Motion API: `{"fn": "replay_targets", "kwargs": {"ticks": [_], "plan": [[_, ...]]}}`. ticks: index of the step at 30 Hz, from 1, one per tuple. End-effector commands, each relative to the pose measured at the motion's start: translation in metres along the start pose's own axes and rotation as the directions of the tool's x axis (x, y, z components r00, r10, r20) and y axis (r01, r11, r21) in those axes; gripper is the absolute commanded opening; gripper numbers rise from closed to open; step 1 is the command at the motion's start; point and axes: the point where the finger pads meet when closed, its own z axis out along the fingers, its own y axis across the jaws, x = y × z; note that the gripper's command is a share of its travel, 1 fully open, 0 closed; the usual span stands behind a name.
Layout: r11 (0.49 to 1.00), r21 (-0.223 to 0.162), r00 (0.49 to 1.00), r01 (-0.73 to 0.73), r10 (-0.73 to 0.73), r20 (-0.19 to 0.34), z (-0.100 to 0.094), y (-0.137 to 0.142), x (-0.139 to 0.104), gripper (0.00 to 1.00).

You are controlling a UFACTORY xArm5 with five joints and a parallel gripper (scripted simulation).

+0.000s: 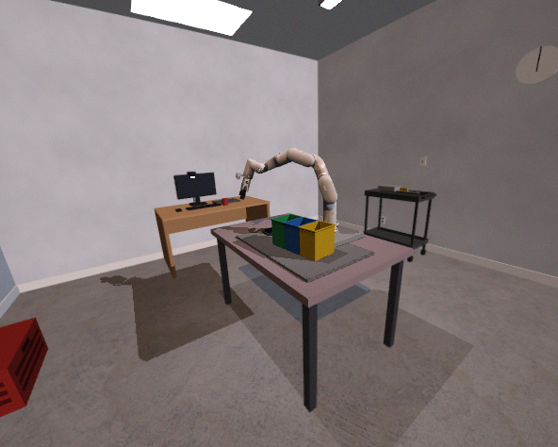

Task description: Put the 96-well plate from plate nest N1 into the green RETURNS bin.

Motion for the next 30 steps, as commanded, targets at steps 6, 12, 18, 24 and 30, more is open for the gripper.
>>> {"fn": "replay_targets", "kwargs": {"ticks": [6, 12, 18, 24, 30], "plan": [[0.999, 0.035, 0.999, 0.038, -0.038, 0.014, -0.01, -0.048, 0.004, 1.0], [0.997, 0.054, 0.998, 0.059, -0.061, 0.028, -0.014, -0.07, 0.004, 1.0], [0.994, 0.074, 0.996, 0.078, -0.08, 0.037, -0.019, -0.098, 0.002, 1.0], [0.994, 0.083, 0.996, 0.077, -0.08, 0.033, -0.024, -0.118, -0.001, 1.0], [0.987, 0.107, 0.99, 0.118, -0.125, 0.06, -0.028, -0.139, -0.003, 1.0]]}}
